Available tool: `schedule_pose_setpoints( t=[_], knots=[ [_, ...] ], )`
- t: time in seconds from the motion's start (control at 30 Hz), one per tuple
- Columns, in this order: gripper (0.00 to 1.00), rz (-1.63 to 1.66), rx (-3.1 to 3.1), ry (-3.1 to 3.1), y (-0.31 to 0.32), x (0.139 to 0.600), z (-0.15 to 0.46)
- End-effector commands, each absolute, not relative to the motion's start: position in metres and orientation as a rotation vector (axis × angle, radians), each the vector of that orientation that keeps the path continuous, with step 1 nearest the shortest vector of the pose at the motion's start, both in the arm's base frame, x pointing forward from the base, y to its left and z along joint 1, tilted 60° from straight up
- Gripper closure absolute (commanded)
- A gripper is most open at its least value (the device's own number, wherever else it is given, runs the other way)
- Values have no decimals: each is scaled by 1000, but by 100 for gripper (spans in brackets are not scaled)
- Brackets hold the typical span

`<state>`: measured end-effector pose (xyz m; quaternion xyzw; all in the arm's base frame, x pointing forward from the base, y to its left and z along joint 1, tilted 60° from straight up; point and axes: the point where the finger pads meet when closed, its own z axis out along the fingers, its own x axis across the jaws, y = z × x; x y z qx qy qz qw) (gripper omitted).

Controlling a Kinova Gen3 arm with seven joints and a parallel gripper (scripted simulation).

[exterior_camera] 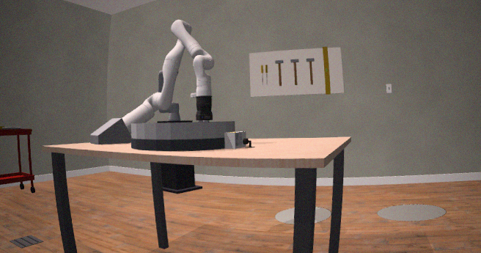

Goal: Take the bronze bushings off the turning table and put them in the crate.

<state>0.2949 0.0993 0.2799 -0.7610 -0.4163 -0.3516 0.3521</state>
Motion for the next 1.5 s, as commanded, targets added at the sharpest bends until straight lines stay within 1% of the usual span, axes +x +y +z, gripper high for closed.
schedule_pose_setpoints(
  t=[0.0, 1.27, 1.43, 1.47],
  knots=[
    [53, -912, -1971, -1075, 99, 295, 280],
    [53, -911, -1970, -1076, 89, 292, 285],
    [53, -911, -1970, -1075, 41, 278, 314],
    [53, -911, -1970, -1075, 41, 278, 314]
  ],
)
